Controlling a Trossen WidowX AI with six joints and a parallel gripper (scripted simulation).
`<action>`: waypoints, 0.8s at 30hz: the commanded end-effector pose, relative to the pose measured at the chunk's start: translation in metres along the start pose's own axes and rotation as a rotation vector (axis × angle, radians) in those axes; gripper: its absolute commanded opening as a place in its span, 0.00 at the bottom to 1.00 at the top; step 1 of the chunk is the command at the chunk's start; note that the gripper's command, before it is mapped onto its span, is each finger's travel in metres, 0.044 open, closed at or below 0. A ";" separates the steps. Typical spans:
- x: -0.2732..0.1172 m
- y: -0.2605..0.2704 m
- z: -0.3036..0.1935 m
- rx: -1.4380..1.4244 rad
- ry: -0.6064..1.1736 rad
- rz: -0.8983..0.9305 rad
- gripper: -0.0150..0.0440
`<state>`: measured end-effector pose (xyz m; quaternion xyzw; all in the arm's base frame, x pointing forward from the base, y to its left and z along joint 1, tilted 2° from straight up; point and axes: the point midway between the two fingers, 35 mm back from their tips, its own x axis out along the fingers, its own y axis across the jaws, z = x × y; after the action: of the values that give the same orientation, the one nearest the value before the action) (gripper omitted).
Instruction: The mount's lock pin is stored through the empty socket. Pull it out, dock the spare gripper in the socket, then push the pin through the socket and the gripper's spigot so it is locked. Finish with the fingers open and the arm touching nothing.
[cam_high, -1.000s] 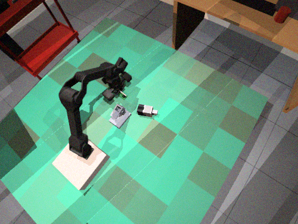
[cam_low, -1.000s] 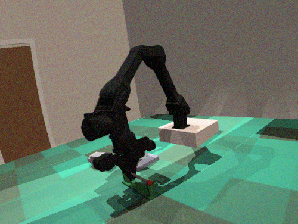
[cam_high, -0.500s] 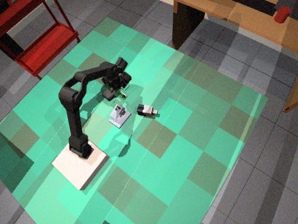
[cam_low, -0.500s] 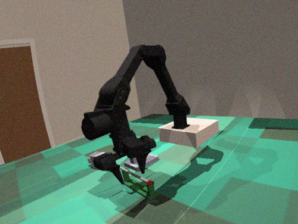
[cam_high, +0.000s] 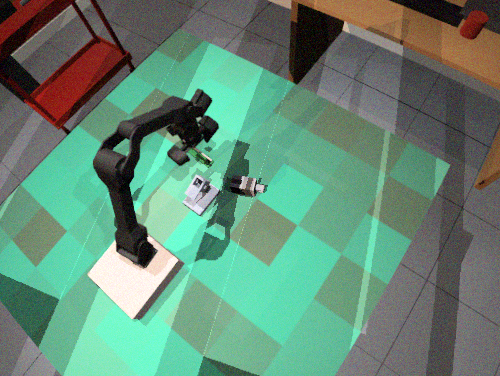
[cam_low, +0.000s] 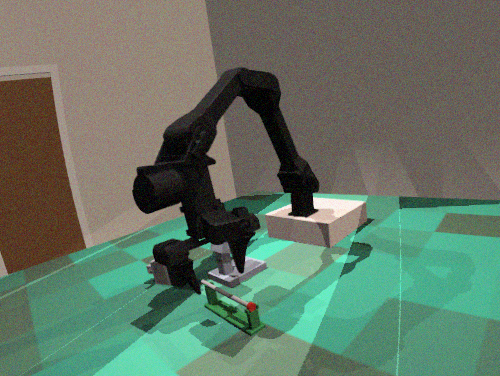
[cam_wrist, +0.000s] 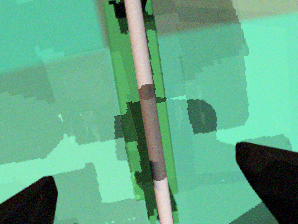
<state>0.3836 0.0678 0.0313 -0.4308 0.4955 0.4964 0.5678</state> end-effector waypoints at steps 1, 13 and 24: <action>-0.011 0.000 0.001 0.000 0.000 0.000 1.00; -0.036 0.002 0.003 0.003 0.002 0.007 1.00; -0.048 0.004 0.004 0.006 0.004 0.014 1.00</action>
<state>0.3801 0.0660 0.0804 -0.4275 0.4998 0.4975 0.5656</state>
